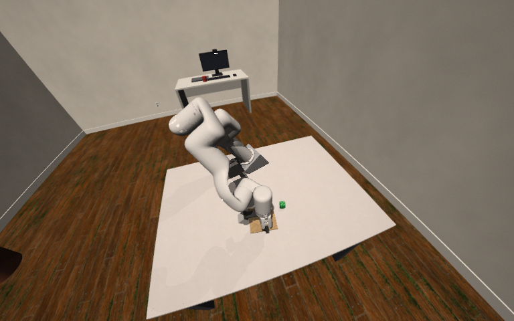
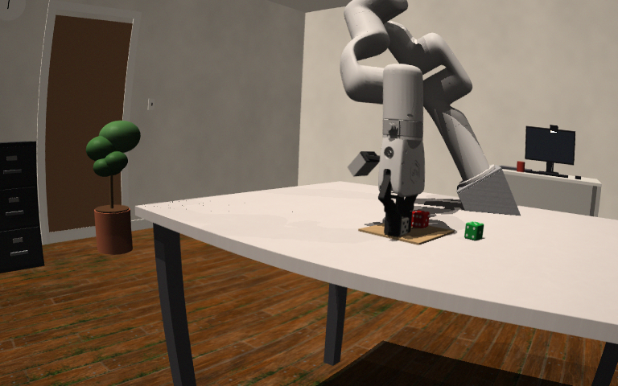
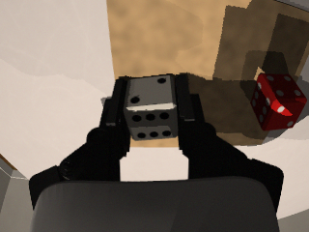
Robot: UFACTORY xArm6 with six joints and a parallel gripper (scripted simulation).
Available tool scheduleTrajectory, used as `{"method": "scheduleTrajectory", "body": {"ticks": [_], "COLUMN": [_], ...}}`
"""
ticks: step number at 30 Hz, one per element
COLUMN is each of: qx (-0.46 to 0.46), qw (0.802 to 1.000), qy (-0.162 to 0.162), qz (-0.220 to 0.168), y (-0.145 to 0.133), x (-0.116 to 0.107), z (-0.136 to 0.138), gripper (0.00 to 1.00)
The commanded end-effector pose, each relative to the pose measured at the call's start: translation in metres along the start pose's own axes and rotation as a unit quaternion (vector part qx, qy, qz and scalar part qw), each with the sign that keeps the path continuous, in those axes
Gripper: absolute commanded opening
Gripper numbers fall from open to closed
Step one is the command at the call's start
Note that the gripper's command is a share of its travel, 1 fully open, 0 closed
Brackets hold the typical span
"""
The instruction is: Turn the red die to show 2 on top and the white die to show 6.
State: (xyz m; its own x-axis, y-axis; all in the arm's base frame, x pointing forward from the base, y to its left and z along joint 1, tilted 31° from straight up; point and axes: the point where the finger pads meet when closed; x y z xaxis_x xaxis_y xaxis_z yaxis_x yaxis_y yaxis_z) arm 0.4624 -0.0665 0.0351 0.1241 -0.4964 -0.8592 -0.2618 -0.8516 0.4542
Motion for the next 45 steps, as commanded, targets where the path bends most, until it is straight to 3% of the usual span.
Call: {"method": "scheduleTrajectory", "body": {"ticks": [1,7,11,18,32,45], "qx": [0.000,0.000,0.000,0.000,0.000,0.000], "qw": [1.000,1.000,1.000,1.000,1.000,1.000], "qy": [0.002,0.002,0.002,0.002,0.002,0.002], "qz": [-0.001,-0.001,-0.001,-0.001,-0.001,-0.001], "y": [0.000,0.000,0.000,0.000,0.000,0.000], "x": [-0.001,-0.001,-0.001,-0.001,-0.003,-0.044], "z": [-0.001,-0.001,-0.001,-0.001,-0.001,-0.001], "gripper": [0.27,0.35,0.35,0.47,0.47,0.47]}}
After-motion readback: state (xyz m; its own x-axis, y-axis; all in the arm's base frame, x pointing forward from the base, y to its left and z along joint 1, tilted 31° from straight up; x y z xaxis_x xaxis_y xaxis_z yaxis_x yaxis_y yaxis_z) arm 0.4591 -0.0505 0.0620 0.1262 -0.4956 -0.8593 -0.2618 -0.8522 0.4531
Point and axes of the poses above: the point where the finger pads meet when closed, its own x axis out along the fingers, its own z axis across the jaws, y = z × x, and after that the axes turned 6 degrees about x, right-handed
